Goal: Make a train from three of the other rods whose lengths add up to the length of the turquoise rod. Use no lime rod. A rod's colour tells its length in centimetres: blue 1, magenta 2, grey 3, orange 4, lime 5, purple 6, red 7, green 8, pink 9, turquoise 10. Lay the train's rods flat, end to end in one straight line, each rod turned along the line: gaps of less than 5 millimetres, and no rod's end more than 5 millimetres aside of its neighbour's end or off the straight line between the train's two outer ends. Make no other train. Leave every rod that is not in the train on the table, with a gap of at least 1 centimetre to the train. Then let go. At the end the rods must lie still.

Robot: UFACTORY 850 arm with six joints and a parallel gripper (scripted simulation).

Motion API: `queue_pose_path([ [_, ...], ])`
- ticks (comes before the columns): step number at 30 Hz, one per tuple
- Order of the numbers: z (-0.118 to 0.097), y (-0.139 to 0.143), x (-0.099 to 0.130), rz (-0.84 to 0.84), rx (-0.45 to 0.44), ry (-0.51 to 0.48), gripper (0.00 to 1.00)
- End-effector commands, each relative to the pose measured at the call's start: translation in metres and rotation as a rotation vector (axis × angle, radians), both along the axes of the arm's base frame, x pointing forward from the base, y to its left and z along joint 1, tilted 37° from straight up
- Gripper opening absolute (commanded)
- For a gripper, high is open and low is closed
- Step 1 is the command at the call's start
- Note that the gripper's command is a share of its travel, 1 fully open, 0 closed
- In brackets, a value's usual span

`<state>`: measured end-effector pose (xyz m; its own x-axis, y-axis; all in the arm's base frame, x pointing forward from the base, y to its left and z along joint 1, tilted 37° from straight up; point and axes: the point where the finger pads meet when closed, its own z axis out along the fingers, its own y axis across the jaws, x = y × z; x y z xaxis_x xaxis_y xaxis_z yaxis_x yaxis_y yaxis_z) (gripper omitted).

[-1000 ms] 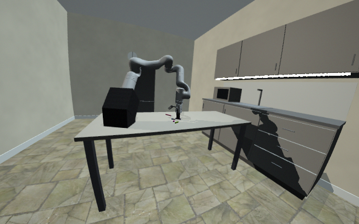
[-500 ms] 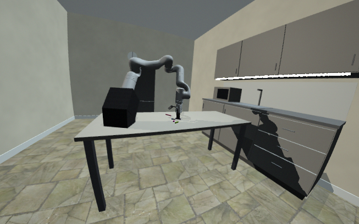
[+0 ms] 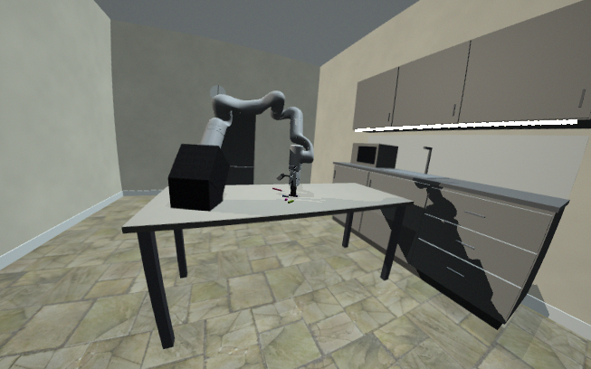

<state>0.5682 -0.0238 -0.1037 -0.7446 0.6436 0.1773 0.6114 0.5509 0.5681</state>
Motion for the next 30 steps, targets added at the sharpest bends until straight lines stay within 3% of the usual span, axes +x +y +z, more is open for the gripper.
queue_pose_path([
  [1,0.0004,-0.0007,0.0007,-0.001,0.0,-0.001,0.04],
  [30,-0.0017,0.0006,0.0014,-0.001,0.0,-0.001,0.04],
])
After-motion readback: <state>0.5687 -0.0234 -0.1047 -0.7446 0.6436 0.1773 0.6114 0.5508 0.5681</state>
